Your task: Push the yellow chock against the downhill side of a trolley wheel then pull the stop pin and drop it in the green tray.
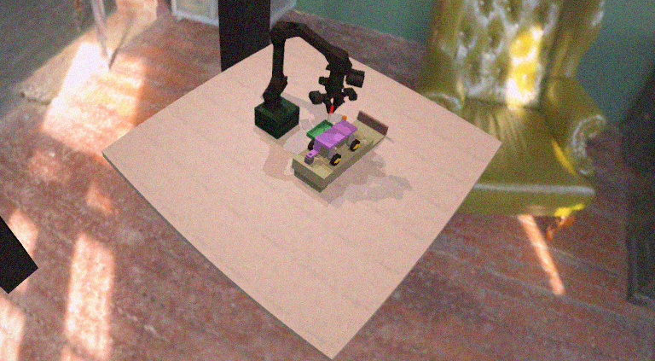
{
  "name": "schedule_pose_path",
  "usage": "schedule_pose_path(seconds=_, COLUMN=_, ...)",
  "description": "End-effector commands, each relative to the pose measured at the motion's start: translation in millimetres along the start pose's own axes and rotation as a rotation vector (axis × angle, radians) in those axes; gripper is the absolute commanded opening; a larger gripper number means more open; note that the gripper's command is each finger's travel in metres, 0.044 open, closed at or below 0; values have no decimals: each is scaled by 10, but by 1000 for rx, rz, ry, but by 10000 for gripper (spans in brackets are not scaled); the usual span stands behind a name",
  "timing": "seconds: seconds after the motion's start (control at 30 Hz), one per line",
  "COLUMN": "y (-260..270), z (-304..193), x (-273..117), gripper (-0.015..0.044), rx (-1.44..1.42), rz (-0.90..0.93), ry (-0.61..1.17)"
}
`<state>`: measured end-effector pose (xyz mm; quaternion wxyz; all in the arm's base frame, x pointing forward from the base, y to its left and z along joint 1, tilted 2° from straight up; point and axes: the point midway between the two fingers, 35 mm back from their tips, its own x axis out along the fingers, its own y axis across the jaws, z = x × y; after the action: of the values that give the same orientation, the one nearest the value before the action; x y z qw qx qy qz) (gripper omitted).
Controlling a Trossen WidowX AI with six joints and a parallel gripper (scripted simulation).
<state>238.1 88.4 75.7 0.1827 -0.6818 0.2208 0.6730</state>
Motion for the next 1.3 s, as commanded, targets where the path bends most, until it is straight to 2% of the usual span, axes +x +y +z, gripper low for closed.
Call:
schedule_pose_path(seconds=0.0, y=6, z=-4, x=-25, gripper=0, rx=-118, rz=-31, ry=-8)
schedule_pose_path(seconds=0.43, y=22, z=-22, x=-31, gripper=0, rx=-492, rz=-98, ry=-25)
schedule_pose_path(seconds=1.13, y=155, z=246, x=172, gripper=0, rx=-497, rz=-98, ry=-28)
schedule_pose_path(seconds=1.27, y=160, z=243, x=229, gripper=0, rx=-496, rz=-51, ry=-20)
